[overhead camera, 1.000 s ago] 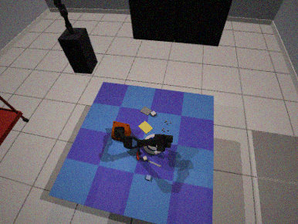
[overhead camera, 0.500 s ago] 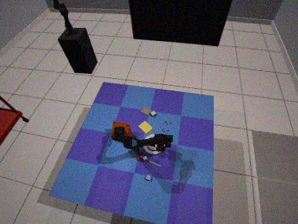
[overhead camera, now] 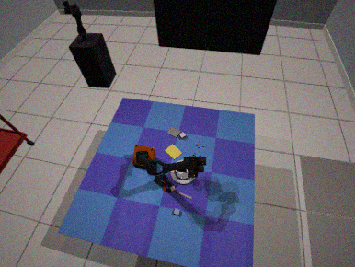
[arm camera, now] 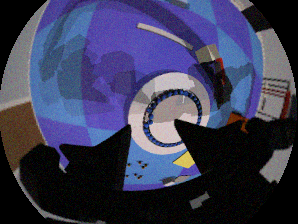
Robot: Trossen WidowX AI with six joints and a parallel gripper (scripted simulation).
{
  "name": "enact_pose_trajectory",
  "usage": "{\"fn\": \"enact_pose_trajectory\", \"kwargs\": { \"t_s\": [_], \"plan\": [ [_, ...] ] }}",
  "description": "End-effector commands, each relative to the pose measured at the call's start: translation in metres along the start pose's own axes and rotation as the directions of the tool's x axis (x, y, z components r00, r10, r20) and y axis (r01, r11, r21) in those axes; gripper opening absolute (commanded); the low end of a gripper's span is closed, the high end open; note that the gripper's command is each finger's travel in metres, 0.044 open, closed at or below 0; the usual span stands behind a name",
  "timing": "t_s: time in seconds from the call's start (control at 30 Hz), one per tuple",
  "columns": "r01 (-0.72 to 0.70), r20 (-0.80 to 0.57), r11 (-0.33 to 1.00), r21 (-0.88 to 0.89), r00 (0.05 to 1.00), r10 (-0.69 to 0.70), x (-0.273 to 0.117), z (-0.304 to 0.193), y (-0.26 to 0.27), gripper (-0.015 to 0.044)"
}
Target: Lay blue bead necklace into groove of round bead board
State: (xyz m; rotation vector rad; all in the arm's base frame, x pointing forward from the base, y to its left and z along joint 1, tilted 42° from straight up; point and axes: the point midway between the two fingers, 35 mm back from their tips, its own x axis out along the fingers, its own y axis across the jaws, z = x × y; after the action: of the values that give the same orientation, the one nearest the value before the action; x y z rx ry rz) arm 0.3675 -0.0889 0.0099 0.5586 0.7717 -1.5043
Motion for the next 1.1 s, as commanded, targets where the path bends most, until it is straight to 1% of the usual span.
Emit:
{"fn": "enact_pose_trajectory", "kwargs": {
  "t_s": [0.0,0.1,0.13,0.17,0.27,0.9,1.07],
  "plan": [
    [0.001,-0.004,1.000,-0.002,1.000,-0.001,-0.001,0.000,0.000,0.0125],
    [0.002,-0.003,1.000,-0.002,1.000,-0.002,0.010,0.000,0.000,0.0120],
    [0.002,-0.003,1.000,-0.002,1.000,-0.002,0.011,0.000,0.000,0.0120],
    [-0.006,-0.001,1.000,0.008,1.000,0.006,0.003,0.001,0.002,0.0120],
    [-0.006,-0.001,1.000,0.008,1.000,0.006,0.004,0.001,0.002,0.0120],
    [0.001,-0.002,1.000,-0.001,1.000,-0.001,0.034,0.000,0.000,0.0120],
    [0.002,-0.002,1.000,-0.002,1.000,-0.002,0.035,0.000,0.000,0.0120]
  ]
}}
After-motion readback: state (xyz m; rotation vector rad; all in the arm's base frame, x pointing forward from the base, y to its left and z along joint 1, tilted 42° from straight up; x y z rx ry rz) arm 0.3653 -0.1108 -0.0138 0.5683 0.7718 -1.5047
